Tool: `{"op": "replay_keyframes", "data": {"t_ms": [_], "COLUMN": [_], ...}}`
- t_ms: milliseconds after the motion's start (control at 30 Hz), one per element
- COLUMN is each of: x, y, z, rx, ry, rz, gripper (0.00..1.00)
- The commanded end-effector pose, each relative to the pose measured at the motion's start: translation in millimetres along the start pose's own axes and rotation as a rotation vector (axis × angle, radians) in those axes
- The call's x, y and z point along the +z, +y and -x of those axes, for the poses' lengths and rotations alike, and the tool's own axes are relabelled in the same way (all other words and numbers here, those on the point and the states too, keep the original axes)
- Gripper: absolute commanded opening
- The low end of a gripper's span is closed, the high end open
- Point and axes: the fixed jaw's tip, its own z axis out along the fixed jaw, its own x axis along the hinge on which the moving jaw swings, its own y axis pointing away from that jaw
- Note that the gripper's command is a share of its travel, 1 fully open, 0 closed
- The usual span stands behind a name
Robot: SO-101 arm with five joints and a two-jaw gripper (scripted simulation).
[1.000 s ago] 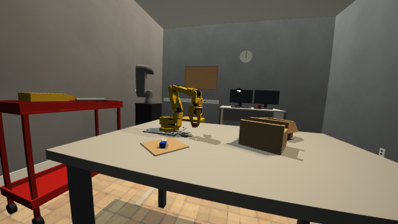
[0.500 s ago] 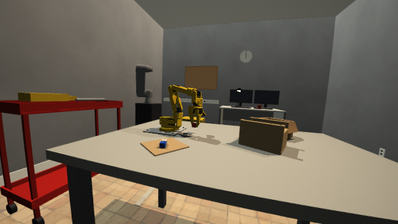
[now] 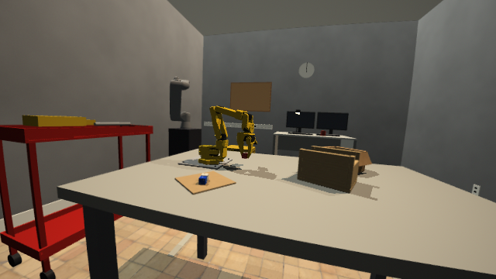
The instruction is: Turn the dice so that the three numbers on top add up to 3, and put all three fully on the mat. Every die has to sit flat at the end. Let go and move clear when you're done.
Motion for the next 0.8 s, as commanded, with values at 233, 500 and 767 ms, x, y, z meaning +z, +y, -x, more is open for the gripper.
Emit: {"op": "replay_keyframes", "data": {"t_ms": [233, 500, 767], "x": [4.1, 5.3, 2.1], "y": [-6.3, -6.5, -11.2], "z": [24.9, 31.0, 32.2], "rx": [-0.162, -0.203, -0.188], "ry": [0.003, 0.004, 0.001], "rz": [-0.012, -0.012, -0.036], "gripper": [0.0, 0.0, 0.0]}}
